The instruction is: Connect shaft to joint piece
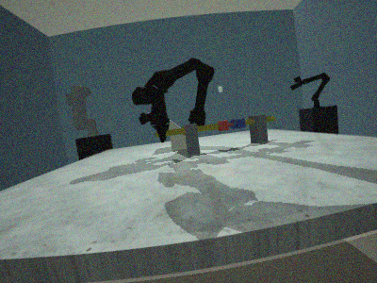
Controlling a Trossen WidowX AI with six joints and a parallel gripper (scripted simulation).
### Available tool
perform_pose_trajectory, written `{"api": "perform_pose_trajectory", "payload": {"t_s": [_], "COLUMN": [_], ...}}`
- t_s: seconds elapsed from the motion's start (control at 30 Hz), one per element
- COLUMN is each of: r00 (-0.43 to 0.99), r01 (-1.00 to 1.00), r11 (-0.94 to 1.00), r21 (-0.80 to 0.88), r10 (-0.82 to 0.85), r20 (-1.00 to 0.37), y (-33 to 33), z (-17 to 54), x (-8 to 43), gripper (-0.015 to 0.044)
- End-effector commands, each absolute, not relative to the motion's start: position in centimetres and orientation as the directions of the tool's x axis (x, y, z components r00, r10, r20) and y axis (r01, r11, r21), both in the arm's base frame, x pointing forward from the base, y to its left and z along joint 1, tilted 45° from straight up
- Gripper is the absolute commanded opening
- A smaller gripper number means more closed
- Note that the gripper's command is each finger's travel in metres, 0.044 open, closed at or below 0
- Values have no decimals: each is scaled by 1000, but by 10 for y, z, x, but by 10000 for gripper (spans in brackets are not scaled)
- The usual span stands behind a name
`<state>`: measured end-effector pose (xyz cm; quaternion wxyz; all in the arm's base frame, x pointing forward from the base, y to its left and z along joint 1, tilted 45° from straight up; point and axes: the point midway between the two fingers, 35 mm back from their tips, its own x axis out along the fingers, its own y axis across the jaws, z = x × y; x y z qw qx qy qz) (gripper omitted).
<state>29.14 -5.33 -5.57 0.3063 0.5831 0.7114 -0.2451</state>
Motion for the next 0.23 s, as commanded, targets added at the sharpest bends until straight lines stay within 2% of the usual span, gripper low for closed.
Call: {"api": "perform_pose_trajectory", "payload": {"t_s": [0.0,0.2], "r00": [-128,-127], "r01": [980,981], "r11": [199,196], "r21": [13,12], "r10": [679,681], "r20": [-722,-721], "y": [-66,-79], "z": [-43,-29], "x": [295,296], "gripper": [440,440]}}
